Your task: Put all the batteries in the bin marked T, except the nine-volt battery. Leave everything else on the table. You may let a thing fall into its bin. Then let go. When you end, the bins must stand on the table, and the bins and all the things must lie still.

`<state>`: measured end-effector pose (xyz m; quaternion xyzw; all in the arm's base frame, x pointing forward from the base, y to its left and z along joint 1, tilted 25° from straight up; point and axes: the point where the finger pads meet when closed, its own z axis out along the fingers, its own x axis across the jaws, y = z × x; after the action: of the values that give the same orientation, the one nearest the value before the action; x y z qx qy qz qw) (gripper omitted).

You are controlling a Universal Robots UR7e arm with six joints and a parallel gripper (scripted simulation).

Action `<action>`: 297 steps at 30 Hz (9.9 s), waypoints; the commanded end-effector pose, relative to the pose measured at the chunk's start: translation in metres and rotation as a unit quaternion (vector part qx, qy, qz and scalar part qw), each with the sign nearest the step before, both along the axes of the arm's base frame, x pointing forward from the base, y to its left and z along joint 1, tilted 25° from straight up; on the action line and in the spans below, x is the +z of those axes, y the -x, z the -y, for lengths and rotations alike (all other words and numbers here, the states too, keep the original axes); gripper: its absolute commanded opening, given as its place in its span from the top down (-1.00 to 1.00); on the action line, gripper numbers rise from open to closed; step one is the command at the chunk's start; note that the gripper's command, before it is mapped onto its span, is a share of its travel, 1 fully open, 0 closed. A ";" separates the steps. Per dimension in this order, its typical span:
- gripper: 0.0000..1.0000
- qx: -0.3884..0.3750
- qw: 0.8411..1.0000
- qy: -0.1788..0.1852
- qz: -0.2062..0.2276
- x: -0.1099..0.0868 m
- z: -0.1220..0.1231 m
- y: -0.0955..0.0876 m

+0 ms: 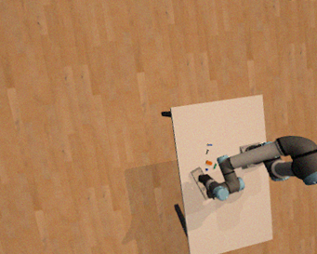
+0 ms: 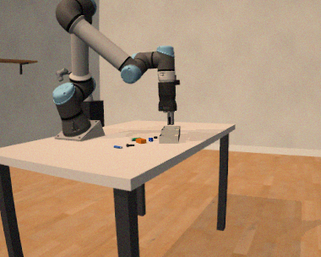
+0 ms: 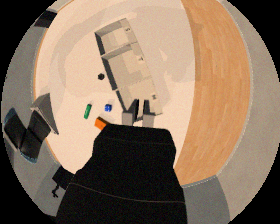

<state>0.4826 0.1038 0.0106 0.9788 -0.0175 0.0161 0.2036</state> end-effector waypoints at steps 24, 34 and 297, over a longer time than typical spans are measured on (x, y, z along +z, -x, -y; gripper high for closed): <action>0.39 -0.344 0.926 -0.008 0.153 0.000 0.000 0.000; 0.39 -0.466 0.860 -0.007 0.206 0.000 0.000 0.000; 0.39 -0.537 0.810 -0.003 0.236 -0.034 -0.071 0.032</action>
<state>0.4505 0.1707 -0.0322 0.7802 -0.5878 0.1345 0.1667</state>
